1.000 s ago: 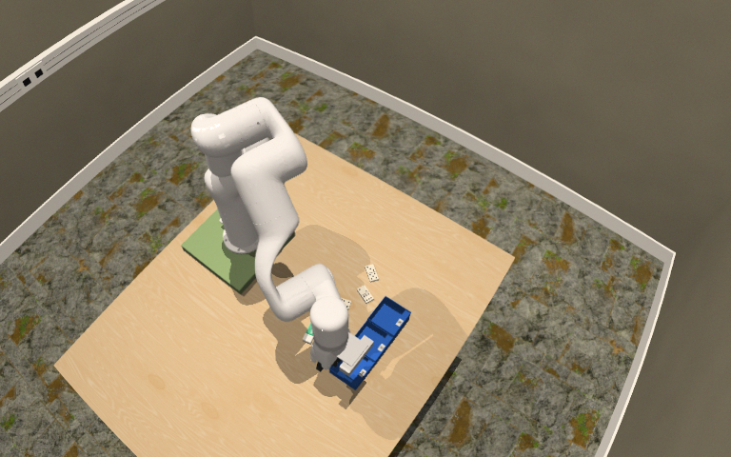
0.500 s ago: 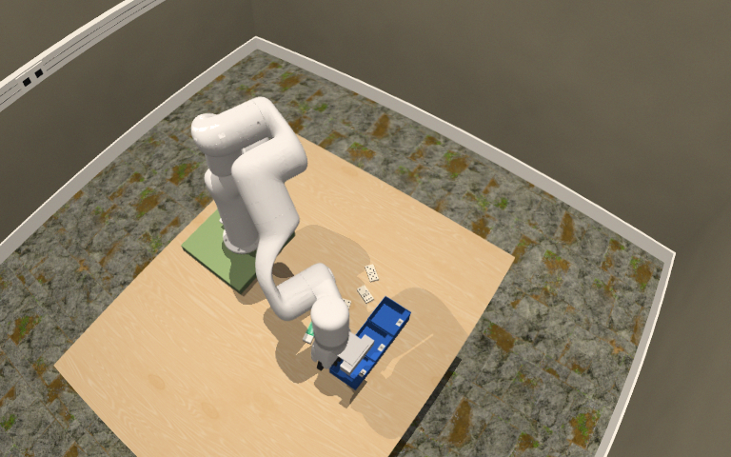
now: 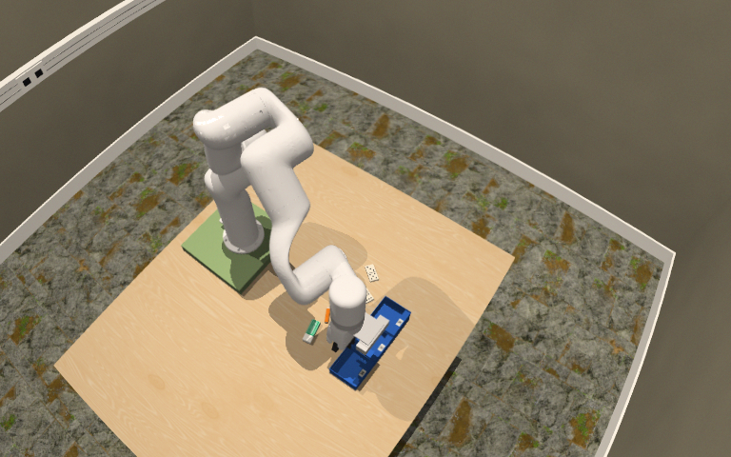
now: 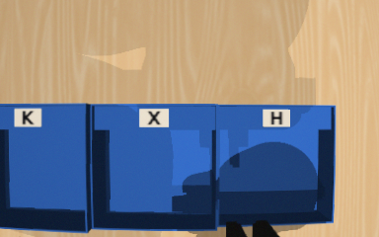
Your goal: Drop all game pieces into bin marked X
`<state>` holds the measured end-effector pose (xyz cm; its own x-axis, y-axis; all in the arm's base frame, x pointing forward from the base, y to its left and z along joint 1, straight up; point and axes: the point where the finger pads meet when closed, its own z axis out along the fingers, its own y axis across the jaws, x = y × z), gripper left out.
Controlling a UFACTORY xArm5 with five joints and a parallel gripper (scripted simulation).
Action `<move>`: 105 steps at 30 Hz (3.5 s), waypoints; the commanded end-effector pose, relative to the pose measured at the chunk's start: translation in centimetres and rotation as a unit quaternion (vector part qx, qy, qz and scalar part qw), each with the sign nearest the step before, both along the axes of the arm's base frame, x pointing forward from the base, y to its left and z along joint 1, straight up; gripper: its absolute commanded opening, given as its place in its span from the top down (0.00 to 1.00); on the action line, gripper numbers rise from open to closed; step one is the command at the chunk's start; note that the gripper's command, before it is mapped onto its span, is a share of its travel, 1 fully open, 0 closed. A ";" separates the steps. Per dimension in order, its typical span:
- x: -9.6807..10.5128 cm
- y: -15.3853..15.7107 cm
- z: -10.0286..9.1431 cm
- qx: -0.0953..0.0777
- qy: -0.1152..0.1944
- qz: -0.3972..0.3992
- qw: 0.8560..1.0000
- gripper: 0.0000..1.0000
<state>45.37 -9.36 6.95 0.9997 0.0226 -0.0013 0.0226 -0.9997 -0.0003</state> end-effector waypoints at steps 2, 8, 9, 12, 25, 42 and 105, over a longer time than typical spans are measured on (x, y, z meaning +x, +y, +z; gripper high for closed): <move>0.1 2.4 0.2 -0.003 -0.002 -0.001 1.000 0.91; 0.1 2.4 0.2 -0.003 -0.002 -0.001 1.000 0.91; 0.1 2.4 0.2 -0.003 -0.002 -0.001 1.000 0.91; 0.1 2.4 0.2 -0.003 -0.002 -0.001 1.000 0.91; 0.1 2.4 0.2 -0.003 -0.002 -0.001 1.000 0.91; 0.1 2.4 0.2 -0.003 -0.002 -0.001 1.000 0.91; 0.1 10.8 0.1 -0.003 -0.002 -0.001 1.000 0.91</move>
<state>45.31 1.40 6.92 0.9998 0.0215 -0.0018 0.0215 -0.9998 0.0000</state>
